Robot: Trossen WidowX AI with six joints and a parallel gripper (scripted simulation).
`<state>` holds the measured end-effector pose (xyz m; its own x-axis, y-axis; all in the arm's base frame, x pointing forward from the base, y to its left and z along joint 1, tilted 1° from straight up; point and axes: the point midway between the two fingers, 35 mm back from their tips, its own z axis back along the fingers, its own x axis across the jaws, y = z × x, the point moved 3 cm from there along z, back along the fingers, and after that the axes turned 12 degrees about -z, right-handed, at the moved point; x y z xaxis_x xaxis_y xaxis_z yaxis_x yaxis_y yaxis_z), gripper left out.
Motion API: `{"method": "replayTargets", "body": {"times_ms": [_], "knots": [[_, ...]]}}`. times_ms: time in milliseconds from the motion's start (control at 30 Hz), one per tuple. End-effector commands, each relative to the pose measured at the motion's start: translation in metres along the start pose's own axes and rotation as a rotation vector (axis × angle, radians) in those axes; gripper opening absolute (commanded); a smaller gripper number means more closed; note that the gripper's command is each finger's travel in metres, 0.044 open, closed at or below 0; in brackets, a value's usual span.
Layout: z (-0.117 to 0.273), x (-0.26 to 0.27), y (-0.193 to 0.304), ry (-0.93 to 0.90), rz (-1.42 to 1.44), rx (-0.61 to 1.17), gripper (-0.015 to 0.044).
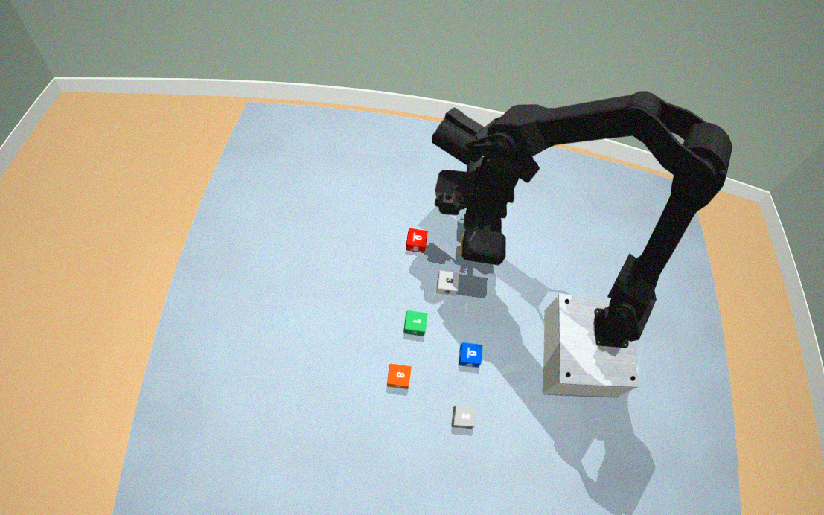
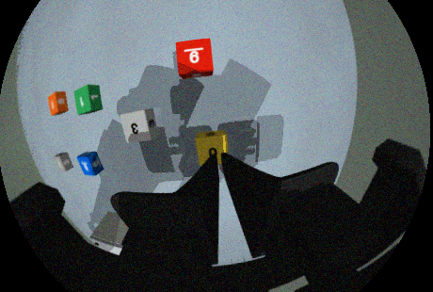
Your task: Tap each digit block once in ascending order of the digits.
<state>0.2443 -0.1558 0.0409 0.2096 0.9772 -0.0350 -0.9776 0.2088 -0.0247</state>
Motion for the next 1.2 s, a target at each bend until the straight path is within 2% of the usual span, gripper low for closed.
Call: {"method": "replayTargets", "body": {"times_ms": [0,67,200,267,500,700,900,1100,1167], "knots": [[0.009,0.000,0.000,0.000,0.003,0.000,0.0020],[0.019,0.000,-0.002,0.000,0.003,-0.001,0.0020],[0.079,-0.001,-0.002,0.000,0.003,-0.001,0.0020],[0.090,0.000,0.000,0.000,0.003,-0.001,0.0020],[0.090,0.008,-0.005,-0.001,0.003,-0.001,0.0020],[0.091,0.086,-0.032,-0.010,0.003,-0.004,0.0020],[0.092,0.164,-0.038,-0.017,0.003,-0.004,0.0020],[0.092,0.166,-0.038,-0.017,0.003,-0.004,0.0020],[0.081,0.167,-0.039,-0.017,0.003,-0.004,0.0020]]}}
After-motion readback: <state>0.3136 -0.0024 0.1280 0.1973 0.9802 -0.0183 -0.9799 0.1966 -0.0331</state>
